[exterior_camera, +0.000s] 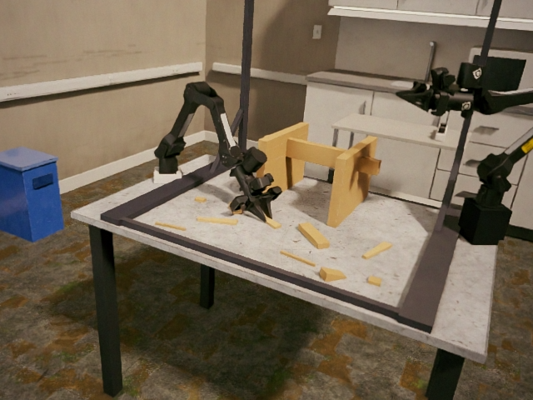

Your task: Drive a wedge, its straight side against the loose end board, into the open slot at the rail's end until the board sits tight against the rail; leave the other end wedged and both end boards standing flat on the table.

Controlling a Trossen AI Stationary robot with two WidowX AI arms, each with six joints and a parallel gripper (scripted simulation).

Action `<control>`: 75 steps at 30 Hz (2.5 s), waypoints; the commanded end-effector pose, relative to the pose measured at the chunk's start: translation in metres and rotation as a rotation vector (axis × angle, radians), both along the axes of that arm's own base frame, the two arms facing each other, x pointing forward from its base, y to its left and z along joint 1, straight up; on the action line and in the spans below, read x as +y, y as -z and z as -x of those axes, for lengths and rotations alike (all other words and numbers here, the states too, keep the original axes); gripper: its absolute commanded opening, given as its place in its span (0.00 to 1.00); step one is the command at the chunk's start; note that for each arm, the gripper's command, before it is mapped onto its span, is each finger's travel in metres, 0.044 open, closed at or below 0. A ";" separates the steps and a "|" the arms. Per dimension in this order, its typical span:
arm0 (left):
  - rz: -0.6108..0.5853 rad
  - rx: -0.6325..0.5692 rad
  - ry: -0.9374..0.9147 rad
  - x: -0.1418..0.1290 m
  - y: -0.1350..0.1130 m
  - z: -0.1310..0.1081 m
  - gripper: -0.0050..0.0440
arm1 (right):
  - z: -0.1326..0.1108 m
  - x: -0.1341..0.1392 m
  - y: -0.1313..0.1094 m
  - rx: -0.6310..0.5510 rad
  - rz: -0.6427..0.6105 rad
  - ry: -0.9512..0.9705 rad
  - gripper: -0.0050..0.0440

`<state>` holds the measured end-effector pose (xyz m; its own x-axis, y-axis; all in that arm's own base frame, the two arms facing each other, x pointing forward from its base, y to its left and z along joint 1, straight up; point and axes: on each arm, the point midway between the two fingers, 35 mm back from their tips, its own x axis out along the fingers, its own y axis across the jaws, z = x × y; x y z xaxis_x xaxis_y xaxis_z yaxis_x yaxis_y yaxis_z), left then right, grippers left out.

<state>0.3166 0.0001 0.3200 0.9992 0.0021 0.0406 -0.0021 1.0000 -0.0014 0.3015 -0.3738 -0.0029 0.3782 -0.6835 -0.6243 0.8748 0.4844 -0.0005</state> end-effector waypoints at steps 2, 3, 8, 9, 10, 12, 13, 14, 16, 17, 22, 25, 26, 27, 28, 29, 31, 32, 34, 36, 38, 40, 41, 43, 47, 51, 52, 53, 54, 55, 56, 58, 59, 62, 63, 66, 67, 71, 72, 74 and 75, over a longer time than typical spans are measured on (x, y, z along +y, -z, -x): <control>0.004 -0.025 0.001 -0.001 -0.011 0.001 0.52 | -0.007 -0.006 -0.029 -0.036 0.037 0.004 0.12; 0.004 -0.025 0.001 -0.001 -0.011 0.001 0.52 | -0.007 -0.005 -0.031 -0.036 0.037 0.005 0.12; 0.004 -0.025 0.001 -0.001 -0.011 0.001 0.52 | -0.007 -0.005 -0.035 -0.038 0.038 0.006 0.12; 0.004 -0.025 0.001 -0.001 -0.011 0.001 0.52 | -0.007 -0.005 -0.036 -0.038 0.038 0.006 0.12; 0.004 -0.025 0.001 -0.001 -0.011 0.001 0.52 | -0.007 -0.005 -0.038 -0.038 0.038 0.007 0.12; 0.004 -0.025 0.001 -0.001 -0.011 0.001 0.52 | -0.007 -0.005 -0.041 -0.039 0.038 0.008 0.12; 0.004 -0.025 0.001 -0.001 -0.011 0.001 0.52 | -0.007 -0.005 -0.041 -0.039 0.038 0.008 0.12; 0.004 -0.025 0.001 -0.001 -0.011 0.001 0.52 | -0.007 -0.005 -0.043 -0.039 0.038 0.008 0.12; 0.004 -0.025 0.001 -0.001 -0.011 0.001 0.52 | -0.008 -0.004 -0.047 -0.040 0.038 0.009 0.12; 0.004 -0.025 0.001 -0.001 -0.011 0.001 0.52 | -0.008 -0.004 -0.048 -0.040 0.037 0.010 0.12; 0.004 -0.025 0.001 -0.001 -0.011 0.001 0.52 | -0.008 -0.004 -0.054 -0.042 0.037 0.011 0.12; 0.004 -0.025 0.001 -0.001 -0.011 0.001 0.52 | -0.008 -0.004 -0.057 -0.042 0.037 0.012 0.12; 0.004 -0.025 0.001 -0.001 -0.011 0.001 0.52 | -0.008 -0.004 -0.058 -0.042 0.037 0.013 0.12; 0.004 -0.025 0.001 -0.001 -0.011 0.001 0.52 | -0.008 -0.004 -0.060 -0.042 0.037 0.013 0.12; 0.004 -0.025 0.001 -0.001 -0.011 0.001 0.52 | -0.008 -0.003 -0.062 -0.043 0.037 0.014 0.12; 0.004 -0.025 0.001 -0.001 -0.011 0.001 0.52 | -0.008 -0.003 -0.062 -0.043 0.037 0.014 0.12; 0.004 -0.025 0.001 -0.001 -0.011 0.001 0.52 | -0.008 -0.003 -0.065 -0.043 0.037 0.015 0.12; 0.004 -0.025 0.001 -0.001 -0.011 0.001 0.52 | -0.008 -0.003 -0.067 -0.044 0.037 0.015 0.12; 0.004 -0.025 0.001 -0.001 -0.011 0.001 0.52 | -0.008 -0.003 -0.070 -0.044 0.036 0.016 0.12; 0.004 -0.025 0.001 -0.001 -0.011 0.001 0.52 | -0.008 -0.003 -0.072 -0.045 0.037 0.017 0.12; 0.004 -0.025 0.001 -0.001 -0.011 0.001 0.52 | -0.008 -0.003 -0.076 -0.045 0.036 0.018 0.12; 0.004 -0.025 0.001 -0.001 -0.011 0.001 0.52 | -0.008 -0.003 -0.076 -0.045 0.036 0.018 0.12; 0.004 -0.025 0.001 -0.001 -0.011 0.001 0.52 | -0.008 -0.002 -0.077 -0.045 0.036 0.018 0.12; 0.004 -0.025 0.001 -0.001 -0.011 0.001 0.52 | -0.008 -0.002 -0.080 -0.046 0.036 0.019 0.12; 0.004 -0.025 0.001 -0.001 -0.011 0.001 0.52 | -0.008 -0.002 -0.082 -0.046 0.036 0.020 0.12; 0.004 -0.025 0.001 -0.001 -0.011 0.001 0.52 | -0.009 -0.006 -0.075 -0.024 0.031 -0.003 0.12; 0.004 -0.025 0.001 -0.001 -0.011 0.001 0.52 | -0.009 -0.007 -0.074 -0.018 0.032 -0.015 0.12; 0.004 -0.025 0.001 -0.001 -0.011 0.001 0.52 | -0.010 -0.008 -0.075 -0.014 0.036 -0.025 0.12; 0.004 -0.025 0.001 -0.001 -0.011 0.001 0.52 | -0.011 -0.010 -0.076 -0.010 0.040 -0.036 0.12; 0.004 -0.025 0.001 -0.001 -0.011 0.001 0.52 | -0.012 -0.012 -0.076 -0.004 0.044 -0.046 0.12; 0.004 -0.025 0.001 -0.001 -0.011 0.001 0.52 | -0.012 -0.012 -0.076 -0.004 0.044 -0.046 0.12; 0.004 -0.025 0.001 -0.001 -0.011 0.001 0.52 | -0.013 -0.013 -0.078 0.001 0.049 -0.060 0.12; 0.004 -0.025 0.001 -0.001 -0.011 0.001 0.52 | -0.014 -0.015 -0.079 0.006 0.054 -0.073 0.12; 0.004 -0.025 0.001 -0.001 -0.011 0.001 0.52 | -0.018 -0.019 -0.082 0.025 0.071 -0.118 0.12; 0.004 -0.025 0.001 -0.001 -0.011 0.001 0.52 | -0.019 -0.022 -0.086 0.030 0.083 -0.138 0.12; 0.004 -0.025 0.001 -0.001 -0.011 0.001 0.52 | -0.025 -0.031 -0.096 0.056 0.122 -0.212 0.12; 0.004 -0.025 0.001 -0.001 -0.011 0.001 0.52 | -0.027 -0.035 -0.100 0.068 0.139 -0.243 0.12; 0.004 -0.025 0.001 -0.001 -0.011 0.001 0.52 | -0.033 -0.048 -0.111 0.121 0.204 -0.372 0.12; 0.004 -0.025 0.001 -0.001 -0.011 0.001 0.52 | -0.034 -0.051 -0.112 0.135 0.213 -0.400 0.12; 0.004 -0.025 0.001 -0.001 -0.011 0.001 0.52 | -0.034 -0.051 -0.112 0.135 0.213 -0.400 0.12; 0.004 -0.025 0.001 -0.001 -0.011 0.001 0.52 | -0.035 -0.054 -0.115 0.145 0.230 -0.427 0.12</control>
<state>0.3166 0.0001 0.3200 0.9992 0.0021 0.0406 -0.0021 1.0000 -0.0014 0.3290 -0.4146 0.0945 0.5313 -0.6359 -0.5598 0.6557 0.7271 -0.2036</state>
